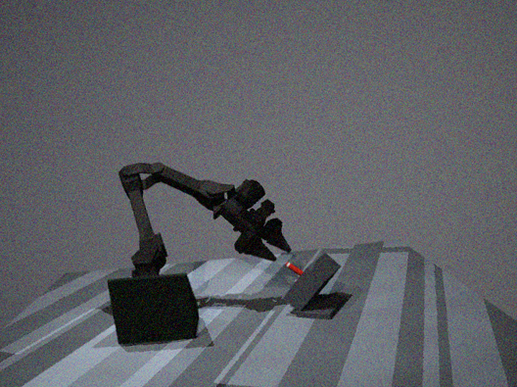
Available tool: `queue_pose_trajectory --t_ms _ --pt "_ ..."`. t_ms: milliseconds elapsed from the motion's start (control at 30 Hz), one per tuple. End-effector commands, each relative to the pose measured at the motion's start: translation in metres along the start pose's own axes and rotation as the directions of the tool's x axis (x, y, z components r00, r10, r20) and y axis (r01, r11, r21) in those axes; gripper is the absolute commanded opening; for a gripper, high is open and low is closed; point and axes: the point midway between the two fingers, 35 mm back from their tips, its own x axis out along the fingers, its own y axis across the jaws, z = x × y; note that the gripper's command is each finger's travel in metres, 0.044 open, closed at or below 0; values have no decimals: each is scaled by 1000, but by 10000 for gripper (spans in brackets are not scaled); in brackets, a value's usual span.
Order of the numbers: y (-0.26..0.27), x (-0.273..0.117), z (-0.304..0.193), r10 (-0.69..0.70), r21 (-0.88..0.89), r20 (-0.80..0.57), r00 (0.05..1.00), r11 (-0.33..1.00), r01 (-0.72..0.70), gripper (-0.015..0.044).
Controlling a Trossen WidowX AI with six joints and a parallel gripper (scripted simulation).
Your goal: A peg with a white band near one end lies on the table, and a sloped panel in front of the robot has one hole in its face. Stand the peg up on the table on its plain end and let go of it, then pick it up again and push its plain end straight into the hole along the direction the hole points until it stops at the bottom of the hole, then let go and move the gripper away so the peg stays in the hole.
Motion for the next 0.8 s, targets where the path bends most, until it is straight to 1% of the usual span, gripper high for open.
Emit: queue_pose_trajectory --t_ms 0,767 --pt "3 -7 2 12 -4 7 1000 1000 -12 440" --pt "-1 -31 0 9 -2 8 1000 1000 -9 440"
